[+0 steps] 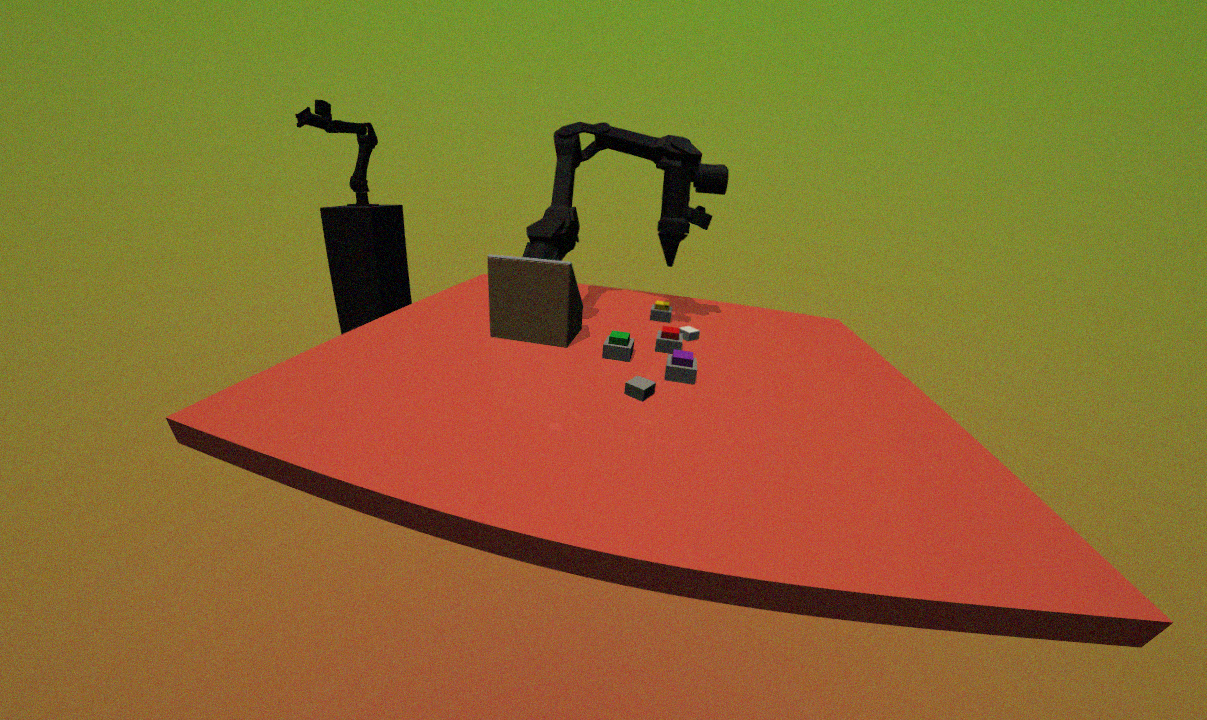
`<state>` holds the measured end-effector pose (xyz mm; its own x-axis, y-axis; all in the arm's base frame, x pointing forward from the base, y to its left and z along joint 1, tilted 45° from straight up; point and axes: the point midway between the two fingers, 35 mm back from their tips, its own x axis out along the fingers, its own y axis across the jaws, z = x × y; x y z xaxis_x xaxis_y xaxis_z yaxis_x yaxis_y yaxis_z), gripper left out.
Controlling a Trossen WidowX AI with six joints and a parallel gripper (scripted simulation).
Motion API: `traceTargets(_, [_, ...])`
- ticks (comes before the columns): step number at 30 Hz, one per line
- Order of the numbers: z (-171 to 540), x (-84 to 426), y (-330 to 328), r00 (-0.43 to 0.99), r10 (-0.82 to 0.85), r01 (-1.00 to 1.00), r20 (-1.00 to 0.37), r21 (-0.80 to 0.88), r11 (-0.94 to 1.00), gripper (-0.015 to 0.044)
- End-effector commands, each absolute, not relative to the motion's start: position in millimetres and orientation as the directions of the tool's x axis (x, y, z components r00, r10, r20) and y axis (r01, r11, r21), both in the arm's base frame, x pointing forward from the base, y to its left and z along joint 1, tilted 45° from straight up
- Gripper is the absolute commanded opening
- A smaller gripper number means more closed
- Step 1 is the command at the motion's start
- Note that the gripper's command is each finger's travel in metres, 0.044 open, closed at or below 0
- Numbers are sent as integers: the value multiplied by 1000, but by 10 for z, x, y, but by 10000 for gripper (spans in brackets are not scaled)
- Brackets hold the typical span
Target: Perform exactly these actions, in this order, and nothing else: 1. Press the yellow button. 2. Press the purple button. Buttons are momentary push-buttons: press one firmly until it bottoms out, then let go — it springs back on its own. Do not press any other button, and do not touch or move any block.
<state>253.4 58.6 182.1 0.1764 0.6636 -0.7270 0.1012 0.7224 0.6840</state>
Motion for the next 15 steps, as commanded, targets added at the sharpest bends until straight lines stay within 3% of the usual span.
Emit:
traceTargets(1, [1802,2508,648,143,693,123,-707,707,696,400])
traceTargets(5, [1802,2508,648,143,693,123,-707,707,696,400])
traceTargets(15, [1373,2595,1077,144,695,122,-705,709,694,138])
